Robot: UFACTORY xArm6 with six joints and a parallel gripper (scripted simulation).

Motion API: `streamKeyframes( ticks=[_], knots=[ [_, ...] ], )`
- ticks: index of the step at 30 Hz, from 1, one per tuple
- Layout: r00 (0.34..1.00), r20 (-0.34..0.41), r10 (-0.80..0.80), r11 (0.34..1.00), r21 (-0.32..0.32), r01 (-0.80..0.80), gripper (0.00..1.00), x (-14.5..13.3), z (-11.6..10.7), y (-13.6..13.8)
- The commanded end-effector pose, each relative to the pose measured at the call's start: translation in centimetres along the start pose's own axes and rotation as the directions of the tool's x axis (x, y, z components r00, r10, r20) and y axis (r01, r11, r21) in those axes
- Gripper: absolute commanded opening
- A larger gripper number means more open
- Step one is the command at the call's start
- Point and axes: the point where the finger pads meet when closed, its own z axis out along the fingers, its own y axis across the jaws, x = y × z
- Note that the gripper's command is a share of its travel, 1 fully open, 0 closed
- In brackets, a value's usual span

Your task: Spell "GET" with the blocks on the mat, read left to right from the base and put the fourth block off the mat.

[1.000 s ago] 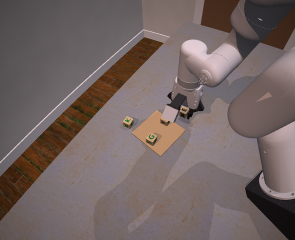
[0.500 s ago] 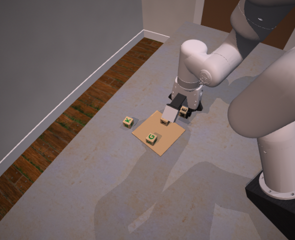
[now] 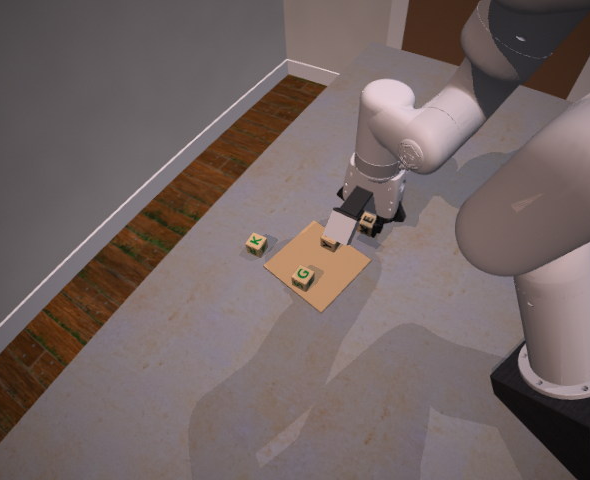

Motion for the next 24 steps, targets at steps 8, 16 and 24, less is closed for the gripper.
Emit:
streamKeyframes(
  ticks=[8,16,24],
  knots=[
    [1.0,0.001,0.0,1.0,-0.002,0.0,0.27,0.0,-0.1,0.1],
    [1.0,0.001,0.0,1.0,-0.002,0.0,0.27,0.0,-0.1,0.1],
    [1.0,0.001,0.0,1.0,-0.002,0.0,0.27,0.0,-1.9,0.1]
  ],
)
